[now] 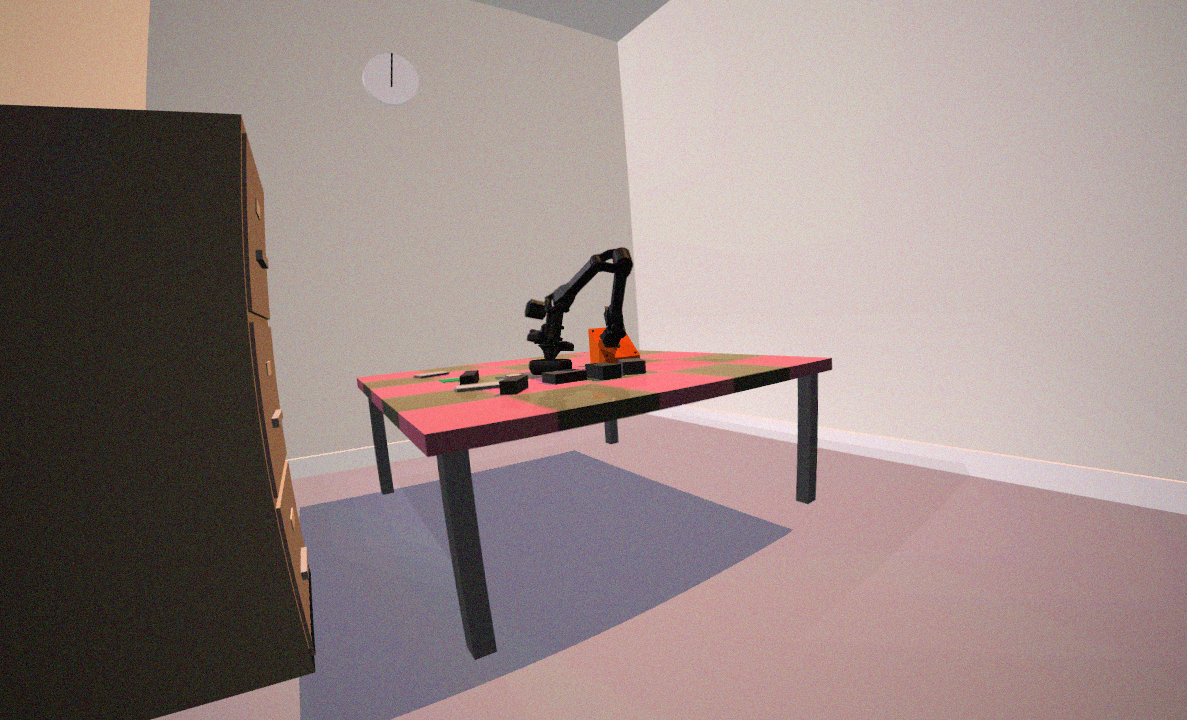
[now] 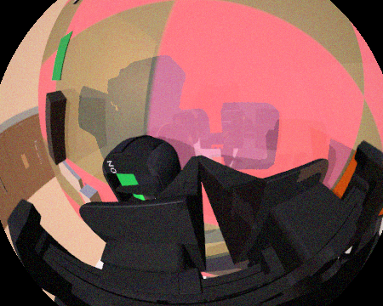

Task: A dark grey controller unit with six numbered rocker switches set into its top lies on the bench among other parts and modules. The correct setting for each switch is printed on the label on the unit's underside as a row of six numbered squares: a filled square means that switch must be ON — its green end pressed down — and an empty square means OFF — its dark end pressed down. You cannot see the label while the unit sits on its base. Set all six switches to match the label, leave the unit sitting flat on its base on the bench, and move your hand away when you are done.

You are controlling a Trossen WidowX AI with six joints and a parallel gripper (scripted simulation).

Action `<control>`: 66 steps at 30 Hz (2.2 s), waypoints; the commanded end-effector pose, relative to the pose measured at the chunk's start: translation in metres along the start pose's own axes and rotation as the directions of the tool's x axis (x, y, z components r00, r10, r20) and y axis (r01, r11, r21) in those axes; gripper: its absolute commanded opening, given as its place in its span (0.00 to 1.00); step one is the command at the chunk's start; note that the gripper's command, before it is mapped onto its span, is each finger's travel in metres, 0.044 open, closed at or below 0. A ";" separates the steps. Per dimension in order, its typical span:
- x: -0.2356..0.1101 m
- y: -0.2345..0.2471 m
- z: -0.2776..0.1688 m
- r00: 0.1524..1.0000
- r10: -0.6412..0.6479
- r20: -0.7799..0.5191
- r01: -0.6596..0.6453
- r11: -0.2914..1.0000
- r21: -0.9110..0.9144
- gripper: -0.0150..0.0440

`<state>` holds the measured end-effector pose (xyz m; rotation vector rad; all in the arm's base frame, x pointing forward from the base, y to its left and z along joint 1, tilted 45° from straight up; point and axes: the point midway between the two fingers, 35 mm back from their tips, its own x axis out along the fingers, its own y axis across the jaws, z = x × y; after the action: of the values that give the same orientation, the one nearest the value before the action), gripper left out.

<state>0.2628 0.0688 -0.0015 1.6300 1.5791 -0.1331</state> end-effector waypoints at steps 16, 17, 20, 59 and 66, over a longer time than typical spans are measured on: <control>0.014 -0.003 -0.002 1.000 0.001 -0.018 -0.002 0.999 -0.032 0.25; 0.014 -0.003 -0.002 1.000 0.001 -0.018 -0.002 0.999 -0.032 0.25; 0.014 -0.002 -0.002 1.000 0.001 -0.018 -0.002 0.999 -0.032 0.25; 0.021 0.023 -0.002 1.000 0.001 -0.017 -0.002 0.999 -0.033 0.25; 0.023 0.031 -0.002 1.000 0.002 -0.017 -0.002 0.999 -0.033 0.25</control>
<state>0.2857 0.0889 -0.0035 1.6135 1.5881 -0.1102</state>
